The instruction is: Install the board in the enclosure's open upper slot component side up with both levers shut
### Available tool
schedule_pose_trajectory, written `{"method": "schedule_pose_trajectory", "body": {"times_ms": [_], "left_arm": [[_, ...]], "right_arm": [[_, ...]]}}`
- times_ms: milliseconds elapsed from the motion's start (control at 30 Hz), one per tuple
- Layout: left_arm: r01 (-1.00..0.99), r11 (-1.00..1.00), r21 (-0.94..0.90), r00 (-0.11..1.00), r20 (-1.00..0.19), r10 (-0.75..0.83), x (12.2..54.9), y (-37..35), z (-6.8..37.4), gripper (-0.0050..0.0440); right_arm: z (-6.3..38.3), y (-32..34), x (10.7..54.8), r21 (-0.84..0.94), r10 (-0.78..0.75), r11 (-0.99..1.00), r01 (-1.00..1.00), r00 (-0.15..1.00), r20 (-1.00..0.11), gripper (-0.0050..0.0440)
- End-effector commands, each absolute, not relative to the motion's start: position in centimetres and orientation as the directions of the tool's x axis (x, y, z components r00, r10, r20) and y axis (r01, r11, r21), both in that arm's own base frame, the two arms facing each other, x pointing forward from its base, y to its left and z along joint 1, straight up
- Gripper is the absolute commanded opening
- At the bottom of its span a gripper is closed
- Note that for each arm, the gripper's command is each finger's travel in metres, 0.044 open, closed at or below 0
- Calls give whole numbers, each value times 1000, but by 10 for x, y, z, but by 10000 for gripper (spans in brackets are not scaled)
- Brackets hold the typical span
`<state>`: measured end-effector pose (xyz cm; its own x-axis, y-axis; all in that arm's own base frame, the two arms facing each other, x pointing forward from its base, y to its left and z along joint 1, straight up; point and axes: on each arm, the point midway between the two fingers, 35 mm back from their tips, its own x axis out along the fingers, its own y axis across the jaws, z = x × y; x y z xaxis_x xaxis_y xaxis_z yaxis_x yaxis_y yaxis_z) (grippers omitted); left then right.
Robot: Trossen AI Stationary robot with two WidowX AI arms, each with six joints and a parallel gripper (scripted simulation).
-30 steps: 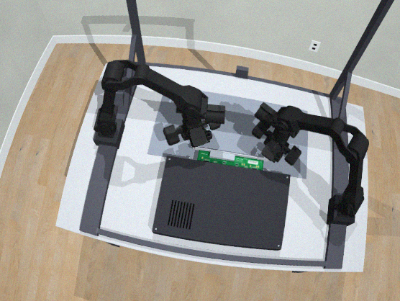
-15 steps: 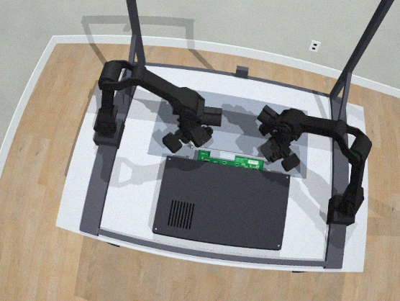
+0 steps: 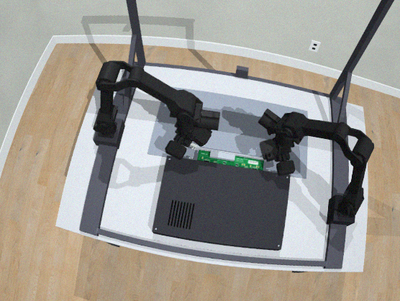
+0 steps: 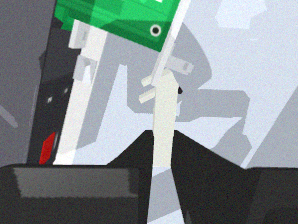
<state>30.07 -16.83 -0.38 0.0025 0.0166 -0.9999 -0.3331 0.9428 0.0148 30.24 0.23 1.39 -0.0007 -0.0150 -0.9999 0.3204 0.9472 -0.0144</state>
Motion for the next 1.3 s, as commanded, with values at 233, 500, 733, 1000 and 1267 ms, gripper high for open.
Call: {"method": "schedule_pose_trajectory", "body": {"times_ms": [233,500,733,1000,1267], "left_arm": [[-98,995,-6,18,-1000,-4,299,-163,6,7],[-57,998,-2,12,-1000,-1,298,-162,4,7],[-58,998,-2,13,-1000,-2,298,-162,4,7],[-61,998,-4,21,-1000,-3,300,-141,7,7],[-59,998,3,15,-1000,4,299,-131,5,7]], "right_arm": [[20,-7,299,-13,-15,996,86,14,-1000,8],[20,-8,299,-14,-15,998,53,12,-1000,8],[20,-8,299,-14,-15,998,55,12,-1000,8],[23,-27,302,-17,-18,998,55,19,-1000,8],[20,-41,300,-20,-21,998,55,9,-1000,8]]}}
